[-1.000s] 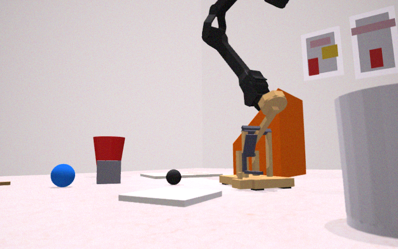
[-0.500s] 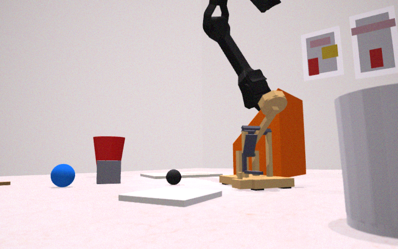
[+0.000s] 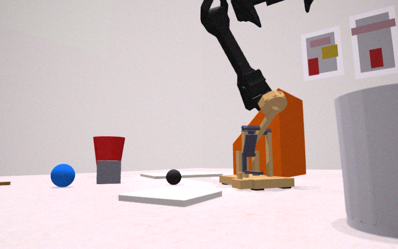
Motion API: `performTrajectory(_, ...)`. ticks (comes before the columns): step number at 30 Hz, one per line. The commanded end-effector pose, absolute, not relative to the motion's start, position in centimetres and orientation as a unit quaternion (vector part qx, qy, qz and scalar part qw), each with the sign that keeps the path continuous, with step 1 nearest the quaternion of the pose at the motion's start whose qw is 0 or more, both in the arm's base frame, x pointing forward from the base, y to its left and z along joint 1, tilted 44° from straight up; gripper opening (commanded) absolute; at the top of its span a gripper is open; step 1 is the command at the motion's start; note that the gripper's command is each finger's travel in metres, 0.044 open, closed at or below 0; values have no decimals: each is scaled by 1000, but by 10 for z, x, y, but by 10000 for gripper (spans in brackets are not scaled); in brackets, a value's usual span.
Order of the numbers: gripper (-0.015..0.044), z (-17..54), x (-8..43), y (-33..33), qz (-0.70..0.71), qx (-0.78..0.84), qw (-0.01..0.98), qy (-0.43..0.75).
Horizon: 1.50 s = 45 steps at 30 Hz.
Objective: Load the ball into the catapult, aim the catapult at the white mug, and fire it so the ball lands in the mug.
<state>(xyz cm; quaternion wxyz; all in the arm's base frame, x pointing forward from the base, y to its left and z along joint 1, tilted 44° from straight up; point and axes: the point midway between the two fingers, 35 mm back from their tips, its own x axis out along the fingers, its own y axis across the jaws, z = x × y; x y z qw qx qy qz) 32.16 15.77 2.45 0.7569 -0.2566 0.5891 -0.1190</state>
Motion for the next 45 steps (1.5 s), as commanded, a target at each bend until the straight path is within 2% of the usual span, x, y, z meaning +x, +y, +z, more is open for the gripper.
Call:
performTrajectory(1, 440, 6, 328, 131, -106, -308, 716, 618)
performTrajectory(24, 440, -68, 326, 2, 33, -476, 466, 745)
performTrajectory(31, 440, -70, 325, -1, 38, -479, 458, 748)
performTrajectory(45, 72, -70, 325, -1, 38, -479, 458, 748)
